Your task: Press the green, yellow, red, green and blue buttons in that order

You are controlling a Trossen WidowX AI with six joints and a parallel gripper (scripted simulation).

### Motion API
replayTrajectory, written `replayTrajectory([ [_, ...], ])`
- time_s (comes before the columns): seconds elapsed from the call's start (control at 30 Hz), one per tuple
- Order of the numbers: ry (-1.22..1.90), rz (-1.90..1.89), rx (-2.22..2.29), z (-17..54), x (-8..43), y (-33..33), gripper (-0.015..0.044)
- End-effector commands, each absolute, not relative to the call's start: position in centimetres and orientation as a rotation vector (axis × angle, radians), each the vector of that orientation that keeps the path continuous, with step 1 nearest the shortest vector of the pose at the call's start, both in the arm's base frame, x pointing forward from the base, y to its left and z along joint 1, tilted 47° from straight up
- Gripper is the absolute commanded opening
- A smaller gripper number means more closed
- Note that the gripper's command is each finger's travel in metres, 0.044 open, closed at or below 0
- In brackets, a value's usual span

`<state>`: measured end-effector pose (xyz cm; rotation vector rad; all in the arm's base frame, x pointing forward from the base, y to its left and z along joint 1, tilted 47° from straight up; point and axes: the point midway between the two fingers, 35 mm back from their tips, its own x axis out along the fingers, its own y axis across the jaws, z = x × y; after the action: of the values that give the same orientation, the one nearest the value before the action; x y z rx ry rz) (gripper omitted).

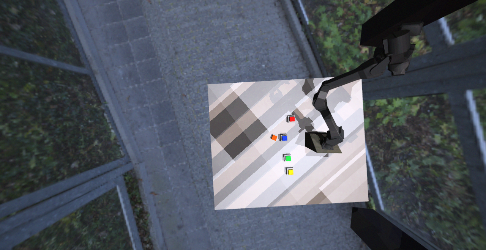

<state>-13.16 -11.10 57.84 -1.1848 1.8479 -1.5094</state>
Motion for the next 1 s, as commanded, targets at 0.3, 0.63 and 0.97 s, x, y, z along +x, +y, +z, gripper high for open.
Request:
replayTrajectory([
  [0.3, 1.658, -2.212, -0.541, 53.3, -26.4, 0.8, 0.0400],
  [0.63, 0.982, -2.991, 0.269, 42.3, -31.4, 19.2, 0.0400],
  [0.97, -0.037, -3.485, 1.009, 28.5, -24.7, 34.2, 0.0400],
])
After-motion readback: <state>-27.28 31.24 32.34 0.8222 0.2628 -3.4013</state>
